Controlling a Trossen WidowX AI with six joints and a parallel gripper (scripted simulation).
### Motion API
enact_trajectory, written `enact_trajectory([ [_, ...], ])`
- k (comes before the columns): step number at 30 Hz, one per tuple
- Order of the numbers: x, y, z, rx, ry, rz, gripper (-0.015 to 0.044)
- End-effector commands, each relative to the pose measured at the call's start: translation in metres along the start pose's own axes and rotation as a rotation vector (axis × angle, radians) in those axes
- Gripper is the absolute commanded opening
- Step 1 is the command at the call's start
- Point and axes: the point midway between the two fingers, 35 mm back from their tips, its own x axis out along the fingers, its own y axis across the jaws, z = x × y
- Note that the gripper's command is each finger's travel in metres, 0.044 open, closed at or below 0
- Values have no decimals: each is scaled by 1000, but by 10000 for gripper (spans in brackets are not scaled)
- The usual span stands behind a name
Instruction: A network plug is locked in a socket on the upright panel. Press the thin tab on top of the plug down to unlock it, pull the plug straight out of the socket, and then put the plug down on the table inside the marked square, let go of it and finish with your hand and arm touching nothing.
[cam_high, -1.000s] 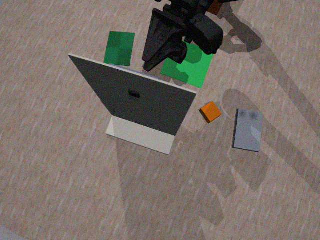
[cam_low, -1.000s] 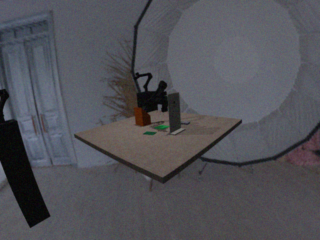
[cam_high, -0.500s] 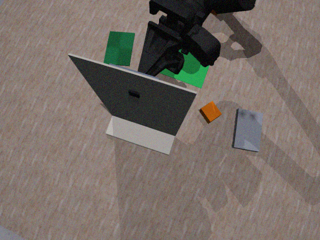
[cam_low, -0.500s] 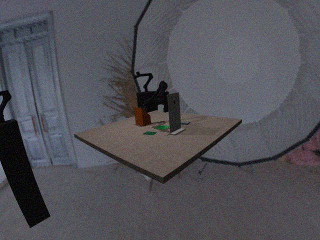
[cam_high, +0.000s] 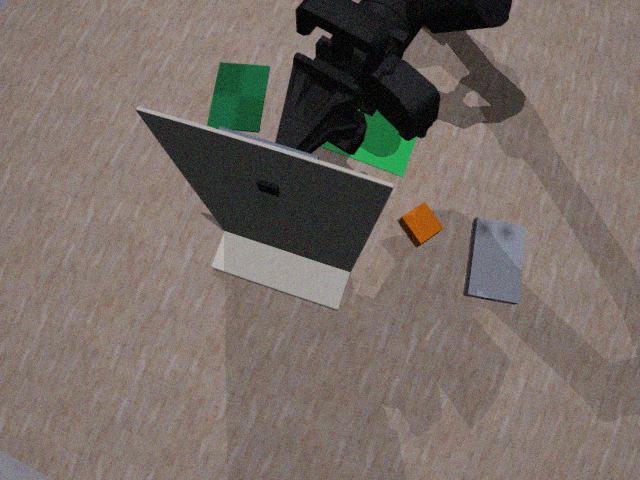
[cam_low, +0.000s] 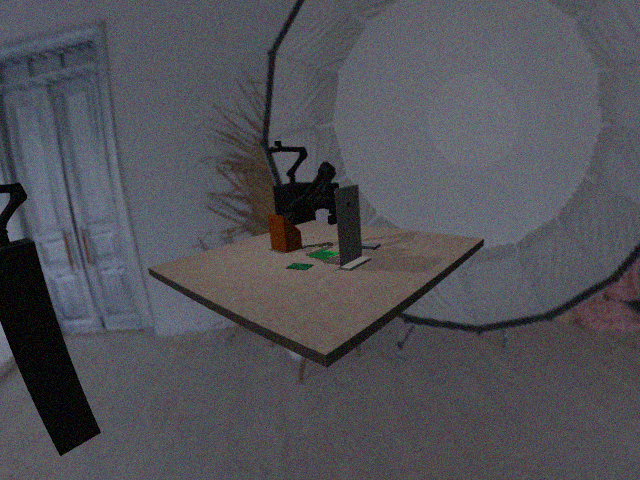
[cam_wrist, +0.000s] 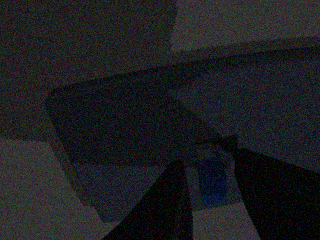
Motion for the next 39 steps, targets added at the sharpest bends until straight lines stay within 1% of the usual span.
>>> enact_trajectory([
  [1,1,-1,0,2,2,-3,63],
  [11,1,-1,0,2,2,-3,0],
  [39,-14,-1,-4,2,2,-2,0],
])
